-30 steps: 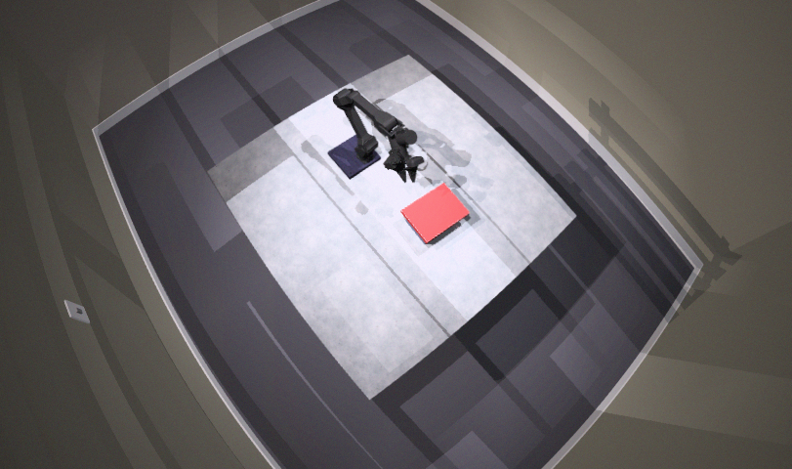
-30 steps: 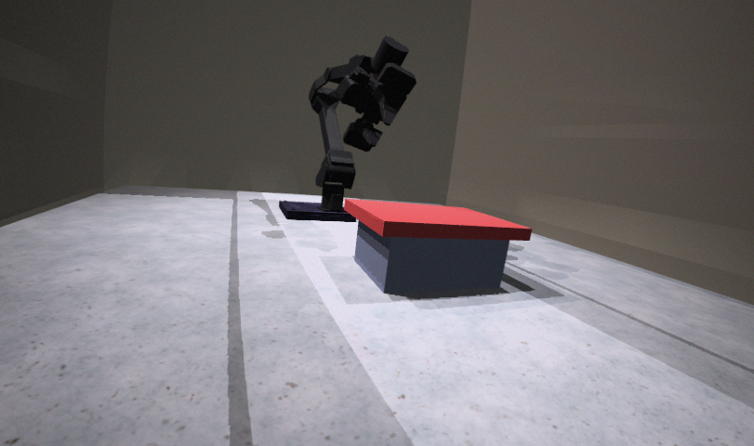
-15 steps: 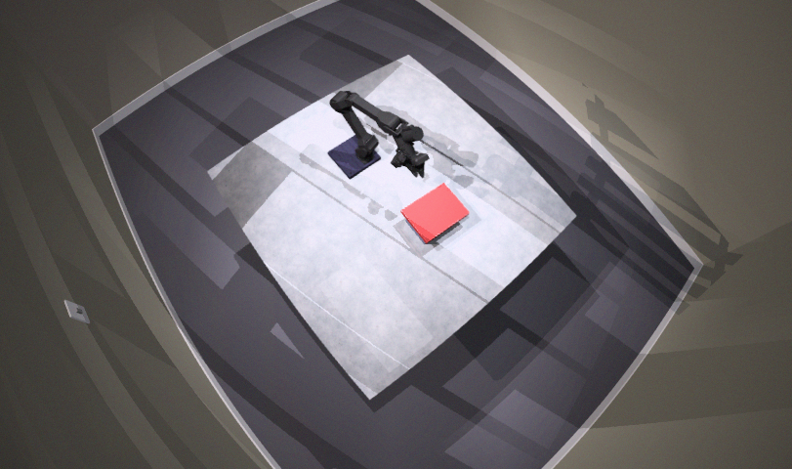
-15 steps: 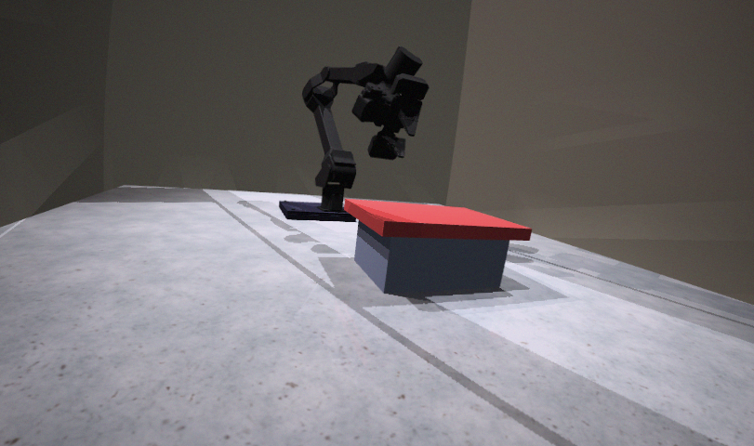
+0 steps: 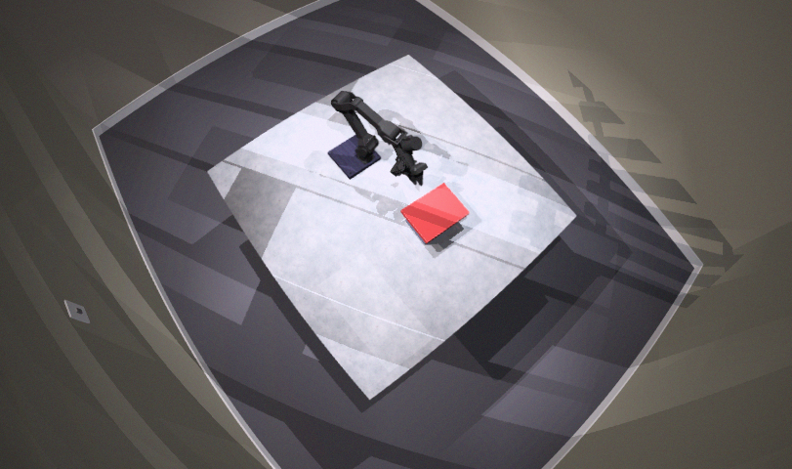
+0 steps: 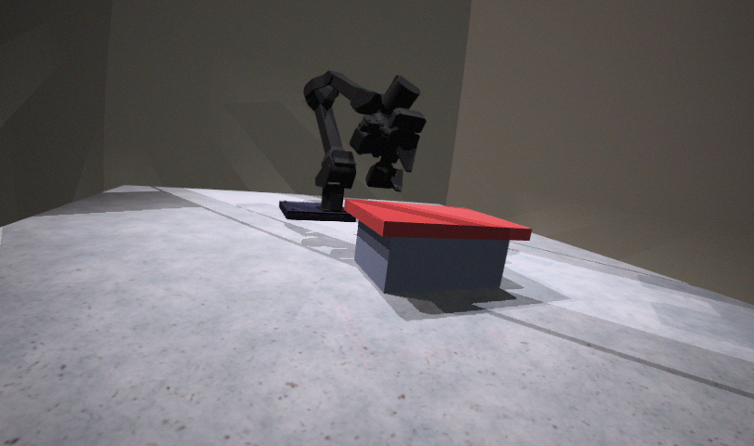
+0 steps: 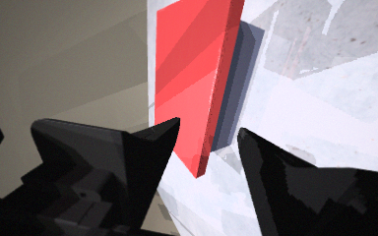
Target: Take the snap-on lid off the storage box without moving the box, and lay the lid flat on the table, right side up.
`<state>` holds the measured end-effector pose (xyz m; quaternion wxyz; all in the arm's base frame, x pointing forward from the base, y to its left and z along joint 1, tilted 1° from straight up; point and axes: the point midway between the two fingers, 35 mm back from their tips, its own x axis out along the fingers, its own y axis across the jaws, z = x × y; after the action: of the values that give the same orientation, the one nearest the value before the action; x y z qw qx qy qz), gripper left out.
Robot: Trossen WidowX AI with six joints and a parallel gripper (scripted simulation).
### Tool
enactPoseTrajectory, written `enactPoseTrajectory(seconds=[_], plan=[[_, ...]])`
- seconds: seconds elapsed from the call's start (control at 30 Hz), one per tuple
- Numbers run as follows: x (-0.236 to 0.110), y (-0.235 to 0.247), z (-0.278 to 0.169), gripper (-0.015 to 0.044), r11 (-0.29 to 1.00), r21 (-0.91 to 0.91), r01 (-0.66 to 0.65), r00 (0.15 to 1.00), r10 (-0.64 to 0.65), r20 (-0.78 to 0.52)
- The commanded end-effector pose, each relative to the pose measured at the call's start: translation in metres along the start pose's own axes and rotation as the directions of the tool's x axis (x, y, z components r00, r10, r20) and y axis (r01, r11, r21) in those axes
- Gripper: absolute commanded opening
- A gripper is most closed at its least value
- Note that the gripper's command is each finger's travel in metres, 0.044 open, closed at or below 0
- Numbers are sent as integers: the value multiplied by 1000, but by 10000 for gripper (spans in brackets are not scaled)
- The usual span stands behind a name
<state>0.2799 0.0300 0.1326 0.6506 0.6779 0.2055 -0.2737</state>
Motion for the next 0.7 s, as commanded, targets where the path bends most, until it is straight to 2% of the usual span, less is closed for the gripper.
enactPoseTrajectory(seconds=[0.0, 0.67], plan=[[7, -2, 0, 235, 1000, -2, 8, 1000, -8, -1], [40, -1, -1, 235, 1000, -2, 6, 1000, -6, -1]])
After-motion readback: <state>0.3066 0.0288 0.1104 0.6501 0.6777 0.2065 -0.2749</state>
